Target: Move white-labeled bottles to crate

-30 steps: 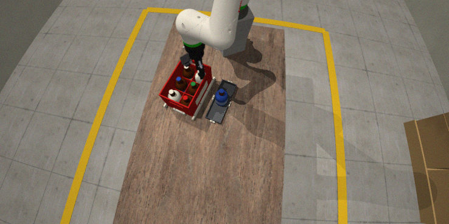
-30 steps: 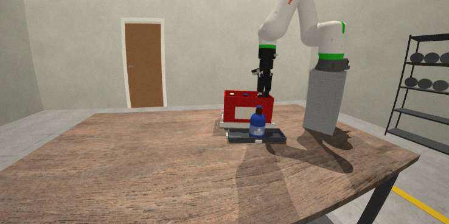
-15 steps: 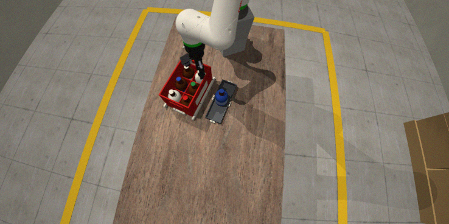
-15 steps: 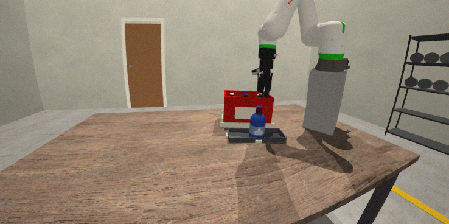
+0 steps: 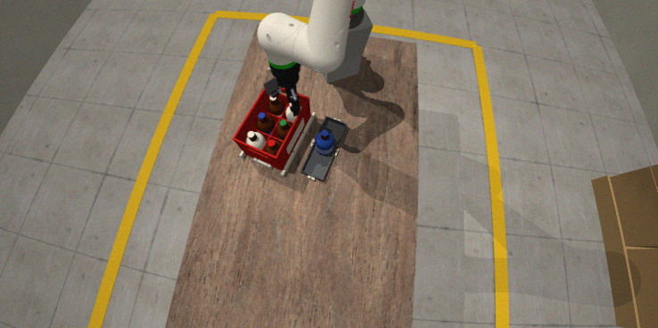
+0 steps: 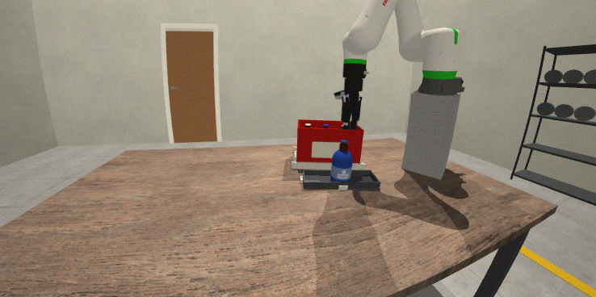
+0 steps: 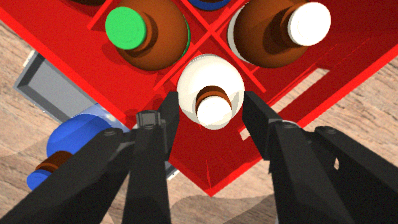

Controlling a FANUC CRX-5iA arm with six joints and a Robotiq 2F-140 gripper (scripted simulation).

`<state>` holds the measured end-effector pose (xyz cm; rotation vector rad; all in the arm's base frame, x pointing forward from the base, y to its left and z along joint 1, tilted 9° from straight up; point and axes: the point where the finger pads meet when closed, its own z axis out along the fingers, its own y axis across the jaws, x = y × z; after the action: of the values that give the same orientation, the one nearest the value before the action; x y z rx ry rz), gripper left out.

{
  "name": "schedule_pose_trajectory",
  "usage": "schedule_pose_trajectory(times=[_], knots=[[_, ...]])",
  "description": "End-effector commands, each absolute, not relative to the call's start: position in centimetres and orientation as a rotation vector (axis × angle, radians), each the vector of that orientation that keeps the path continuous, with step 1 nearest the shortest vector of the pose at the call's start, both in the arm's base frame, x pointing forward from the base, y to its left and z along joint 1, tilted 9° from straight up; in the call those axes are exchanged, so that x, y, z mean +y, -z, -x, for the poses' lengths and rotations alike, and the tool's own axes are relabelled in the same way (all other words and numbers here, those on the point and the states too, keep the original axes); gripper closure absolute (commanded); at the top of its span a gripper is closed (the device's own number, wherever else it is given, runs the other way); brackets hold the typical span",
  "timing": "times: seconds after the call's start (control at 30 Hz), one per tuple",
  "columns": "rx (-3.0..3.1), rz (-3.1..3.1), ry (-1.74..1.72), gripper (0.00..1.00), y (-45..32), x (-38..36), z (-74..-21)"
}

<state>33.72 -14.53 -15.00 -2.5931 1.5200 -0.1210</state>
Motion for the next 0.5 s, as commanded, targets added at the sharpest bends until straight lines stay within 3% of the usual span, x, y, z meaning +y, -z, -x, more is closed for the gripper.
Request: schedule_pose_trajectory(times=[0.0, 0.47], knots=[[1.52, 2.593, 0.123, 0.56, 14.8, -14.6, -33.7], [1.52, 2.593, 0.123, 0.56, 13.1, -14.7, -33.5]])
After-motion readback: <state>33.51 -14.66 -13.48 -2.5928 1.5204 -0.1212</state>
